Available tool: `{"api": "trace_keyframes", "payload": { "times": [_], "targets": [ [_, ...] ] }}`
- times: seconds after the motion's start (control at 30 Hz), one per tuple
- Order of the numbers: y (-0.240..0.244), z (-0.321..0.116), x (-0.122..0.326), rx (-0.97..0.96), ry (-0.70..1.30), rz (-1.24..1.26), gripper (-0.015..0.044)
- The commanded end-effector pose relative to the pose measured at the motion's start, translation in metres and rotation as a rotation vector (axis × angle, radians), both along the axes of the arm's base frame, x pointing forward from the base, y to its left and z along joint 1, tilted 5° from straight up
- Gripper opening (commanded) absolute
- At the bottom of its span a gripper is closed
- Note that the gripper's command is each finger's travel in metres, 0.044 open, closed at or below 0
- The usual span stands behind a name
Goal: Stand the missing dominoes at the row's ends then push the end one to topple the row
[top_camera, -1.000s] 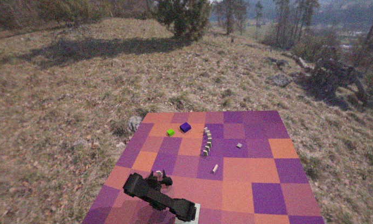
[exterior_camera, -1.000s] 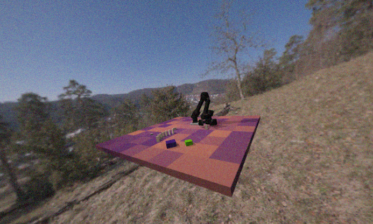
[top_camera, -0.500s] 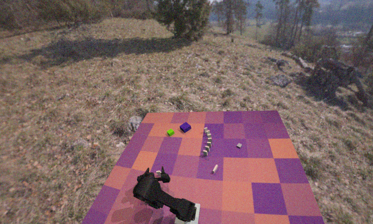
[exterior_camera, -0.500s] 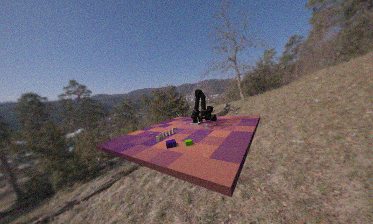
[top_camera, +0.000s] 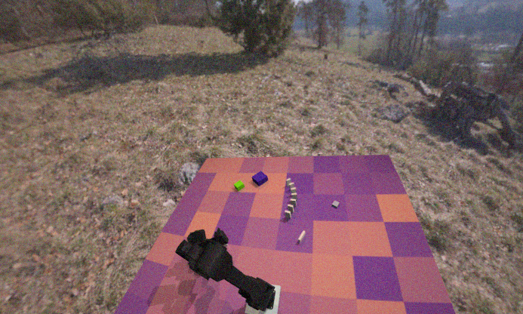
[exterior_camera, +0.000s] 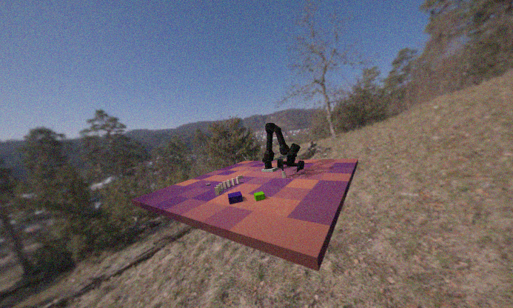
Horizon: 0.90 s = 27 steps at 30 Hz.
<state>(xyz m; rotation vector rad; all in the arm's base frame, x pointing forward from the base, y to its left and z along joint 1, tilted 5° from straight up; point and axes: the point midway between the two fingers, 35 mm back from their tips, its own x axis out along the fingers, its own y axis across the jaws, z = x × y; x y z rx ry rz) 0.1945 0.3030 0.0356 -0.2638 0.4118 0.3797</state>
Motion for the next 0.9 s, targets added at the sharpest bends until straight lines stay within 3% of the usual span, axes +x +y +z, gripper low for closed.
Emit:
{"api": "trace_keyframes", "payload": {
  "times": [0.0, 0.17, 0.53, 0.87],
  "targets": [
    [0.014, -0.003, 0.026, -0.148, 0.342, 0.008, 0.0440],
    [0.009, 0.016, 0.038, -0.156, 0.602, -0.033, 0.0440],
    [-0.037, 0.054, 0.017, -0.231, 1.033, -0.188, 0.0440],
    [-0.054, 0.067, 0.005, -0.263, 1.146, -0.245, 0.0440]
  ]
}}
